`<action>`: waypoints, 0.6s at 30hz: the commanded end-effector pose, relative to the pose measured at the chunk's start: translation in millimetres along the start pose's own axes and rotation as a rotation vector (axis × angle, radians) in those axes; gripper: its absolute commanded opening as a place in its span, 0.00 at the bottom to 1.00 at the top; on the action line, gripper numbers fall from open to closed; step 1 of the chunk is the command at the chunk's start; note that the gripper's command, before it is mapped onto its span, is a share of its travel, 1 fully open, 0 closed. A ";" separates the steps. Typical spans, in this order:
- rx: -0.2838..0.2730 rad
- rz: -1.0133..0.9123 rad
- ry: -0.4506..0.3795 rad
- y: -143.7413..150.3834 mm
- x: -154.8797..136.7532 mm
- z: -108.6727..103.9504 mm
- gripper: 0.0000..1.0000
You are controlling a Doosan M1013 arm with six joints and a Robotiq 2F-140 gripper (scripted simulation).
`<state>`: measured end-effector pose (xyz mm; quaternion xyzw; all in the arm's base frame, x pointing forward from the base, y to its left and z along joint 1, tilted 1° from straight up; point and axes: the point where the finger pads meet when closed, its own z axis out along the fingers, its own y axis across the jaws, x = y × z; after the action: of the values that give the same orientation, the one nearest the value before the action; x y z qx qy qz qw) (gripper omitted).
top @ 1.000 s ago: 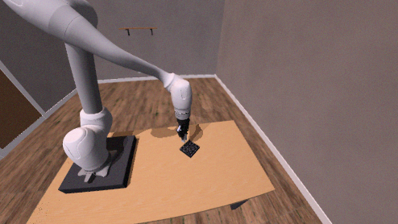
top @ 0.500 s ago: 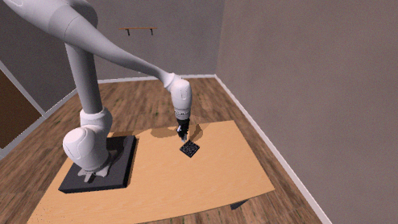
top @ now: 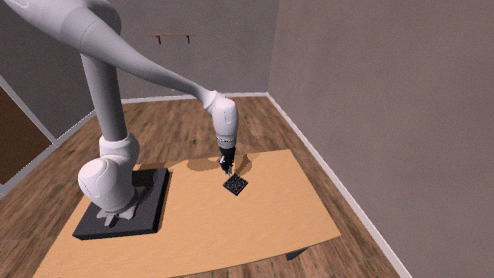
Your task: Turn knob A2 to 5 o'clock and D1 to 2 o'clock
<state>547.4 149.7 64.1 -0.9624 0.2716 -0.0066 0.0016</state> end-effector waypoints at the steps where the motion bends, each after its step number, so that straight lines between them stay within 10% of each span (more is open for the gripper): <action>1: 0.000 0.000 0.000 0.0 0.0 -0.1 0.12; 18: 0.000 0.000 -0.001 0.1 0.1 6.7 0.12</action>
<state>547.5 149.7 59.6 -0.9624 0.2714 -0.0064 0.0018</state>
